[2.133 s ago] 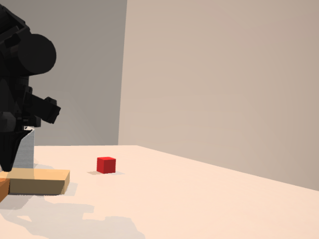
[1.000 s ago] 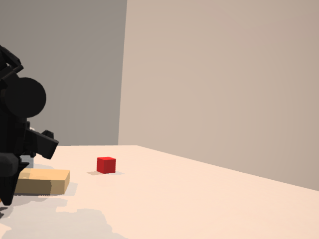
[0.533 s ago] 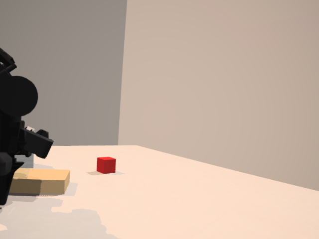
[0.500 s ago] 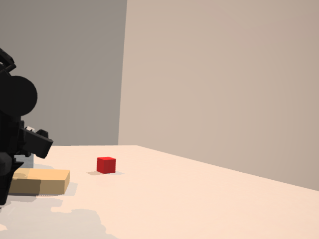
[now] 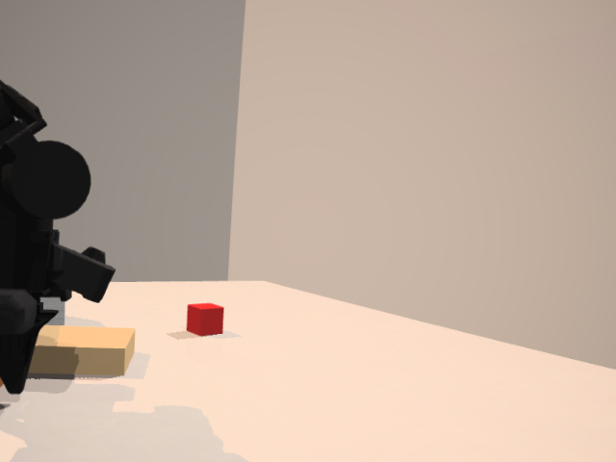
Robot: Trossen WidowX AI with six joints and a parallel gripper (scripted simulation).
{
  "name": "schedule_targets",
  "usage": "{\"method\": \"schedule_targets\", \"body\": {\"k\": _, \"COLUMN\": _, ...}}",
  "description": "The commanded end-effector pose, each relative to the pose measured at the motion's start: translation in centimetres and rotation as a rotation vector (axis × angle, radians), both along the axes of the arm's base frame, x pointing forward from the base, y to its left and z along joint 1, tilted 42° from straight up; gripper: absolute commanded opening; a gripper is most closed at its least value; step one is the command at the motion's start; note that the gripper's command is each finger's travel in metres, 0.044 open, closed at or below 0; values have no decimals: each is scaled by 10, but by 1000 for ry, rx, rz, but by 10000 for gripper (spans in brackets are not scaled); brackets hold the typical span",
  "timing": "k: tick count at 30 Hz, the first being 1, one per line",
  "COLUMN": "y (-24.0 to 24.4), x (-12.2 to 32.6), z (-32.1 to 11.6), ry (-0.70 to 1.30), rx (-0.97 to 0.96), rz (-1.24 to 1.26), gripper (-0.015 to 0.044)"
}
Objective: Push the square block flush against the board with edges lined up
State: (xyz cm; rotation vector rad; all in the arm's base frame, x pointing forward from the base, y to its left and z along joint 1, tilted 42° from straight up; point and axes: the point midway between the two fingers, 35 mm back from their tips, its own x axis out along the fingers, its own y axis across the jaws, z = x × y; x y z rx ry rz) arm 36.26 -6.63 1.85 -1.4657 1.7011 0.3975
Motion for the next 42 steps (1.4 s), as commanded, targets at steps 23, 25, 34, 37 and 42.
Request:
{"method": "schedule_targets", "body": {"k": 23, "y": 48, "x": 10, "z": 11, "ry": 8, "rx": -1, "rz": -3, "gripper": 0}}
{"method": "schedule_targets", "body": {"k": 25, "y": 56, "x": 9, "z": 20, "ry": 10, "rx": -2, "rz": -4, "gripper": 0}}
{"method": "schedule_targets", "body": {"k": 34, "y": 50, "x": 10, "z": 26, "ry": -70, "rx": 3, "rz": -95, "gripper": 0}}
{"method": "schedule_targets", "body": {"k": 37, "y": 44, "x": 11, "z": 31, "ry": -139, "rx": 6, "rz": -173, "gripper": 0}}
{"method": "schedule_targets", "body": {"k": 42, "y": 34, "x": 12, "z": 39, "ry": -253, "rx": 12, "rz": -303, "gripper": 0}}
